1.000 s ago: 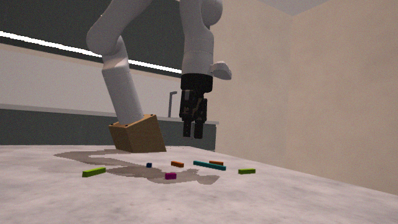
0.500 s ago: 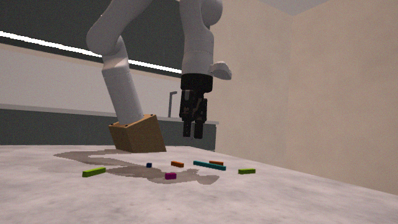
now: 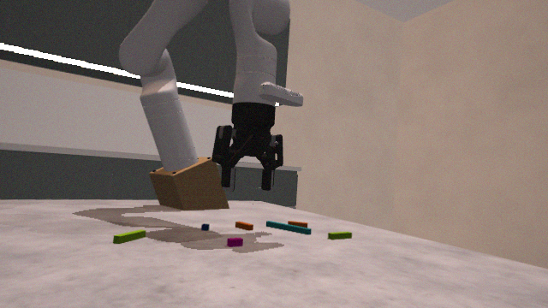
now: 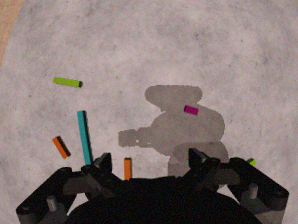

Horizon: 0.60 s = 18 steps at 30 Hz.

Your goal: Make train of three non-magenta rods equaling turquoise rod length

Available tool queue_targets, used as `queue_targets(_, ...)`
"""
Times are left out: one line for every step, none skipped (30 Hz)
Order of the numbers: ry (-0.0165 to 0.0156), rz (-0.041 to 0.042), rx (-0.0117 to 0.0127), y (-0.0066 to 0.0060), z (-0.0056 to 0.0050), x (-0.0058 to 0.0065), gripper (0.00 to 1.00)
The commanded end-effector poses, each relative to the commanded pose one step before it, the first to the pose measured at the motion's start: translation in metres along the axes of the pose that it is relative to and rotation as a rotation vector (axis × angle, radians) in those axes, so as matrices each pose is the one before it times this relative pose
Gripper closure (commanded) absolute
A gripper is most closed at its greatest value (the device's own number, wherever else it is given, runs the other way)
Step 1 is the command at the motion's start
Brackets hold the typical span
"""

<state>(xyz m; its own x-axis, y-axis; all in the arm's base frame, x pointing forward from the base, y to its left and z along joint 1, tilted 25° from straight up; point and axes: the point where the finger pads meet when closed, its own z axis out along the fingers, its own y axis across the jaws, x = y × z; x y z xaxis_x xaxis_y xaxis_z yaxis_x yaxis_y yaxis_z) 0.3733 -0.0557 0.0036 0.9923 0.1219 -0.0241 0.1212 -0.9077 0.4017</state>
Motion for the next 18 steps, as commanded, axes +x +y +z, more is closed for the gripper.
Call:
queue_targets(0.00569, 0.06863, -0.00406, 0.00142, -0.00242, -0.00558, 0.00)
queue_targets(-0.00186, 0.06959, 0.00159, 0.00200, 0.00002, -0.00474, 0.00)
queue_targets(0.00085, 0.07538, -0.00023, 0.00313, -0.00062, -0.00382, 0.00)
queue_targets(-0.00001, 0.05403, -0.00070, 0.00275, -0.00032, -0.00289, 0.00)
queue_targets(0.00092, 0.05465, 0.00107, 0.00205, -0.00038, -0.00213, 0.00)
queue_targets(0.00001, 0.05542, -0.00068, 0.00276, -0.00038, -0.00296, 0.00)
queue_targets(-0.00028, 0.05547, -0.00060, 0.00281, -0.00031, -0.00298, 0.00)
queue_targets(0.00056, 0.05554, -0.00137, 0.00338, -0.00043, -0.00246, 0.00)
queue_targets(0.00112, 0.05562, 0.00116, 0.00230, -0.00041, -0.00167, 0.00)
queue_targets(0.00117, 0.05557, -0.00152, 0.00378, -0.00043, -0.00170, 0.00)
queue_targets(0.00098, 0.05545, -0.00159, 0.00380, -0.00042, -0.00178, 0.00)
queue_targets(0.00097, 0.05545, -0.00133, 0.00368, -0.00043, -0.00173, 0.00)
queue_targets(0.00134, 0.05552, -0.00136, 0.00379, -0.00046, -0.00140, 0.00)
queue_targets(0.00155, 0.05441, -0.00131, 0.00377, -0.00046, -0.00109, 0.00)
queue_targets(0.00114, 0.04876, -0.00110, 0.00335, -0.00037, -0.00101, 0.00)
queue_targets(0.00092, 0.03866, -0.00231, 0.00345, -0.00027, -0.00080, 0.00)
queue_targets(0.00000, 0.00000, 0.00000, 0.00000, 0.00000, 0.00000, 0.00)
queue_targets(0.00000, 0.00000, 0.00000, 0.00000, 0.00000, 0.00000, 0.00)
